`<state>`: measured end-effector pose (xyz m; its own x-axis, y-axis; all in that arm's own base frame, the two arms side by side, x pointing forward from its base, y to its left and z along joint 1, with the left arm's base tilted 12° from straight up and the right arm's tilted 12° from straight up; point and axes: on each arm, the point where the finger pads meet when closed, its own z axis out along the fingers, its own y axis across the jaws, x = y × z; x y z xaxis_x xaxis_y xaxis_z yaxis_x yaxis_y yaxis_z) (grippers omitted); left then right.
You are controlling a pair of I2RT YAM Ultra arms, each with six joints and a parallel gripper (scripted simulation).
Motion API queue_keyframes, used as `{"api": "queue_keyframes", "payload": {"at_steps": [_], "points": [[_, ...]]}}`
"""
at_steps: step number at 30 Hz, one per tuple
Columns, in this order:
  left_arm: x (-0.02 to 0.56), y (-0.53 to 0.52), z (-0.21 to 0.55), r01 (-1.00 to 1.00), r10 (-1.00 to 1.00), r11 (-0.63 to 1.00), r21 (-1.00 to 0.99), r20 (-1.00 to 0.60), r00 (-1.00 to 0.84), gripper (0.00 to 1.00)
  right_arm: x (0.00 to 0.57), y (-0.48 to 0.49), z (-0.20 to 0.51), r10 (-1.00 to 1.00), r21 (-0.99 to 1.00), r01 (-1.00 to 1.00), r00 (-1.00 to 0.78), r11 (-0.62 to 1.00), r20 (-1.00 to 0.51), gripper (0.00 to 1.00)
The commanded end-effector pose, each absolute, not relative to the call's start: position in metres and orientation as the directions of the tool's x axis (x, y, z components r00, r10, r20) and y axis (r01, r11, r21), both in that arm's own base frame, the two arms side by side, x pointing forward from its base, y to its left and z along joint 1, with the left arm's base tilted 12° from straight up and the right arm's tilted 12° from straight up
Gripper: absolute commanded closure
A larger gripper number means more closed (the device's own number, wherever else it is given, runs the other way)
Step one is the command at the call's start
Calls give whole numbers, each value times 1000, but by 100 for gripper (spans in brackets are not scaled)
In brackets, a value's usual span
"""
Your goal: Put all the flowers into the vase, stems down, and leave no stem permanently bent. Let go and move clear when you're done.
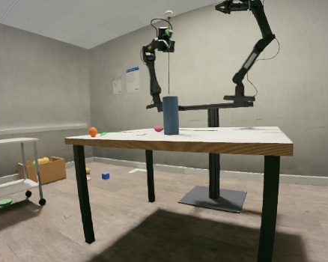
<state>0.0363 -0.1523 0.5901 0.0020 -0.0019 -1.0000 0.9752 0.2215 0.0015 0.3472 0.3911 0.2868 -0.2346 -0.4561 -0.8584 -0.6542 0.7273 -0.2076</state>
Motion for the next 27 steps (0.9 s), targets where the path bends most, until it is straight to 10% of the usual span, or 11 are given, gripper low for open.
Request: {"api": "queue_keyframes", "payload": {"at_steps": [1, 27], "points": [[37, -158, 590, 975, 10, 223, -6, -1000, -8, 70, 346, 401, 316, -414, -192, -659, -199, 728, -888, 100], [37, -158, 590, 975, 10, 223, -6, -1000, -8, 70, 344, 397, 323, -397, -187, -655, -187, 732, -899, 100]]}}
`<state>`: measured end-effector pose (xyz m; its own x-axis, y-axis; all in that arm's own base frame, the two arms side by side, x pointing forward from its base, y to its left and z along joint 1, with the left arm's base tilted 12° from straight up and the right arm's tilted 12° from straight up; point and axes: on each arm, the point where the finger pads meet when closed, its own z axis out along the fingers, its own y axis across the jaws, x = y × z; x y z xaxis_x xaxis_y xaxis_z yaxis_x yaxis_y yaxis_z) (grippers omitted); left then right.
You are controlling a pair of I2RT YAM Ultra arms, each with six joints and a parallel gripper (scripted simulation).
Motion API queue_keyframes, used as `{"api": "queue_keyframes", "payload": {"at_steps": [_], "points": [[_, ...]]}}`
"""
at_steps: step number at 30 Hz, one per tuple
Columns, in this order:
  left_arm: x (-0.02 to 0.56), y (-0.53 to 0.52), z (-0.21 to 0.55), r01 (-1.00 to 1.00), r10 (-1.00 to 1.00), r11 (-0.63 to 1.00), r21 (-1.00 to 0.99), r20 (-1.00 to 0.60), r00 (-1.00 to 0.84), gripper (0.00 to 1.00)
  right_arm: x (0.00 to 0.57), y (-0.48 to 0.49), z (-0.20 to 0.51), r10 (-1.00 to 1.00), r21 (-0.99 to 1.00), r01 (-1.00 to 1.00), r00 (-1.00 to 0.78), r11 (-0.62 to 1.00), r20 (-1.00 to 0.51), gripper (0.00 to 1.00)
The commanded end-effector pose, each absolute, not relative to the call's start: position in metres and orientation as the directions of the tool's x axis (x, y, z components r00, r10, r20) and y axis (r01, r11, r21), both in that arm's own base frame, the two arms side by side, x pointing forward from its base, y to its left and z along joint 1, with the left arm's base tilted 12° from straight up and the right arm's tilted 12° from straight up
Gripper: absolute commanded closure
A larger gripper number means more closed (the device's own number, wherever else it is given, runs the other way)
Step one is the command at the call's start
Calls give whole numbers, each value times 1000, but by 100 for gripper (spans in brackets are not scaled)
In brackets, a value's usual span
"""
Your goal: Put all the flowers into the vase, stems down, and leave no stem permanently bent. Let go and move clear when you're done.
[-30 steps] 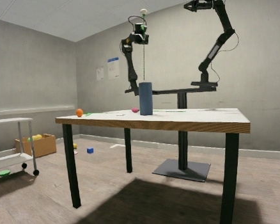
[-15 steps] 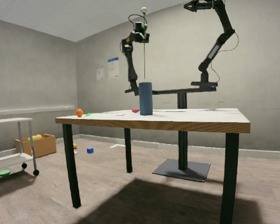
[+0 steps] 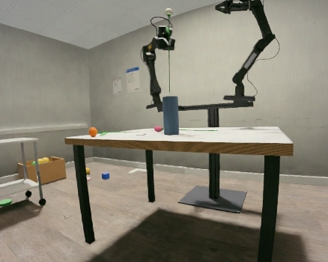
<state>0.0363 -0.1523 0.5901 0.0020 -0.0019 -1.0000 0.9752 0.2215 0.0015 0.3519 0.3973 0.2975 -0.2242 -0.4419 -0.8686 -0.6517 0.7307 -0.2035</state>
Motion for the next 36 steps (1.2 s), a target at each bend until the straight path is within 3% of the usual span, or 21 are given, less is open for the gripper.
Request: {"api": "queue_keyframes", "payload": {"at_steps": [1, 36], "points": [[37, -158, 590, 975, 10, 223, -6, -1000, -8, 70, 344, 397, 319, -402, -188, -656, -190, 731, -896, 100], [37, -158, 590, 975, 10, 223, -6, -1000, -8, 70, 356, 404, 322, -403, -192, -654, -189, 732, -895, 100]]}}
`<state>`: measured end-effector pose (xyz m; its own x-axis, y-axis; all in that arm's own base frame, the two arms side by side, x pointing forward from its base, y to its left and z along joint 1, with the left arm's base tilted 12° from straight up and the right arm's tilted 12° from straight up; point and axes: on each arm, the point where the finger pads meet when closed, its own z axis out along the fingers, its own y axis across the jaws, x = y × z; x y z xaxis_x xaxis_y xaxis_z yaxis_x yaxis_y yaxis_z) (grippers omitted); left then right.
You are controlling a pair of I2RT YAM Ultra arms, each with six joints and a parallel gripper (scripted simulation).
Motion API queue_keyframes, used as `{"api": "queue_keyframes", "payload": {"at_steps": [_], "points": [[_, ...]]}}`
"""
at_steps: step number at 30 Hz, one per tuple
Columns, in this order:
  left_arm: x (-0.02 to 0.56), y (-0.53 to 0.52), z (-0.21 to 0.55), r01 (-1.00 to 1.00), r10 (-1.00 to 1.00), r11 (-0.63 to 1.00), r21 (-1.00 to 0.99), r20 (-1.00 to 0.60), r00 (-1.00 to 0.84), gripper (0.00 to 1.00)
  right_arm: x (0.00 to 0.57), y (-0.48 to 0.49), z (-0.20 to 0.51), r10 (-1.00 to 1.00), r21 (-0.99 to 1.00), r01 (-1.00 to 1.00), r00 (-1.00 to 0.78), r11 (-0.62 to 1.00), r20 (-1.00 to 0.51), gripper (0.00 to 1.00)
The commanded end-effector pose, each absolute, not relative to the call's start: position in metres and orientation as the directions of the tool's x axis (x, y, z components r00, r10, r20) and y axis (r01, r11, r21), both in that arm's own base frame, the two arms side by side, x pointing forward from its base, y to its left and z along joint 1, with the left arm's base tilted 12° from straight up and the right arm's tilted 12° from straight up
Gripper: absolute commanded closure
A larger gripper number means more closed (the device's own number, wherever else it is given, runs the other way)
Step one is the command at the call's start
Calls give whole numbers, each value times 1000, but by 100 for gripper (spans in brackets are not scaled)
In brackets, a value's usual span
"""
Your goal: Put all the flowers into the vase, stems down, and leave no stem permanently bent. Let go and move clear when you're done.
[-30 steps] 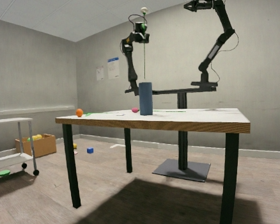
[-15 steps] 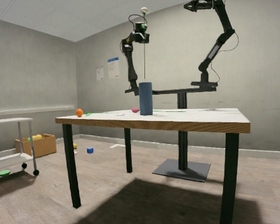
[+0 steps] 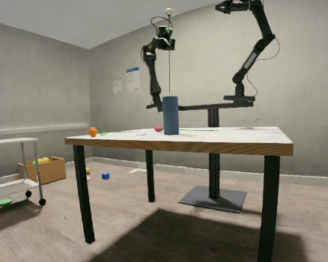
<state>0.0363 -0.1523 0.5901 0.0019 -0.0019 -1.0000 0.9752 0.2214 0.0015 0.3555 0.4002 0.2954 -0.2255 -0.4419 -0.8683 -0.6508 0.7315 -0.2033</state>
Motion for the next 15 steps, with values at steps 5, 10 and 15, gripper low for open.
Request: {"api": "queue_keyframes", "payload": {"at_steps": [5, 10, 15], "points": [[37, -158, 590, 975, 10, 223, -6, -1000, -8, 70, 356, 404, 325, -395, -190, -652, -183, 734, -900, 100], [37, -158, 590, 975, 10, 223, -6, -1000, -8, 70, 357, 404, 328, -388, -188, -651, -178, 736, -904, 100], [37, -158, 590, 975, 10, 223, -6, -1000, -8, 70, 356, 403, 326, -391, -188, -651, -180, 735, -903, 100]]}}
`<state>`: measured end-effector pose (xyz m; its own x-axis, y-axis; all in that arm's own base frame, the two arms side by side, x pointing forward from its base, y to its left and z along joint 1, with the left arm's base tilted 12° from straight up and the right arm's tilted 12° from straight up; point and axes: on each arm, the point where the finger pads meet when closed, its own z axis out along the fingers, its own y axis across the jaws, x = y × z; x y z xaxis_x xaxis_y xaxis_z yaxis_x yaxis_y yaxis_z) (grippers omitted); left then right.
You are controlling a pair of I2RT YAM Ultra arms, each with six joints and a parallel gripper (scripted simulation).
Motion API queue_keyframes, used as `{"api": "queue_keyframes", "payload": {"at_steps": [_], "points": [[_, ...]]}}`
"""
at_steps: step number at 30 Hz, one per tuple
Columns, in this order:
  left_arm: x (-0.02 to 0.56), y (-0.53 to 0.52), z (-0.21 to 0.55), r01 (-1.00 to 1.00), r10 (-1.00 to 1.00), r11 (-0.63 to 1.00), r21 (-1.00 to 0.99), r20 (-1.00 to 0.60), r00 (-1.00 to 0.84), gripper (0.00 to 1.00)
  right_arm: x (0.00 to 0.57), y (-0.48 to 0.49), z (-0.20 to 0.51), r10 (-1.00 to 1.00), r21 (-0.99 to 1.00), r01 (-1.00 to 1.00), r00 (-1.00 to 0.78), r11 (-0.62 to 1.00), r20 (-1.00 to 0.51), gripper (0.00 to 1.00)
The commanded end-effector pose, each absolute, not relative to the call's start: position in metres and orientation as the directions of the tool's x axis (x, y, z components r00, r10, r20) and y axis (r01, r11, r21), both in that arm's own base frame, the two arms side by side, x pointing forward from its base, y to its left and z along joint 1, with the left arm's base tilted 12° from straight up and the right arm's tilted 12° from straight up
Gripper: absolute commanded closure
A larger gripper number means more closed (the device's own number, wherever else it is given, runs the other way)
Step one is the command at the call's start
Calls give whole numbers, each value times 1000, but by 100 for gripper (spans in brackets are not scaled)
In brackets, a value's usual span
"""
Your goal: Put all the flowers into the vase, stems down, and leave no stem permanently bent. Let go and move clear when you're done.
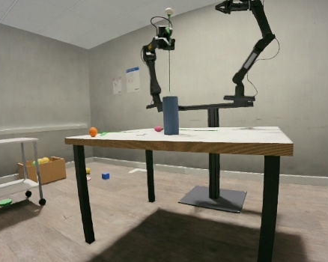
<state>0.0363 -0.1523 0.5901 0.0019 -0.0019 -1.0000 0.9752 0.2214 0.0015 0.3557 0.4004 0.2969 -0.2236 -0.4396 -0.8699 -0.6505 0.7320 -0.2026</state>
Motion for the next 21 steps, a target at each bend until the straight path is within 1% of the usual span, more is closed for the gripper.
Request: {"api": "queue_keyframes", "payload": {"at_steps": [1, 12, 15, 18, 21], "points": [[37, -158, 590, 975, 10, 223, -6, -1000, -8, 70, 356, 402, 325, -393, -189, -651, -182, 735, -901, 100], [37, -158, 590, 975, 10, 223, -6, -1000, -8, 70, 351, 399, 306, -413, -196, -659, -190, 726, -891, 100], [37, -158, 590, 975, 10, 223, -6, -1000, -8, 70, 359, 394, 290, -414, -197, -651, -198, 733, -888, 100], [37, -158, 590, 975, 10, 223, -6, -1000, -8, 70, 355, 400, 296, -405, -194, -659, -183, 727, -896, 100], [37, -158, 590, 975, 10, 223, -6, -1000, -8, 70, 363, 395, 268, -423, -199, -653, -204, 731, -883, 100]]}}
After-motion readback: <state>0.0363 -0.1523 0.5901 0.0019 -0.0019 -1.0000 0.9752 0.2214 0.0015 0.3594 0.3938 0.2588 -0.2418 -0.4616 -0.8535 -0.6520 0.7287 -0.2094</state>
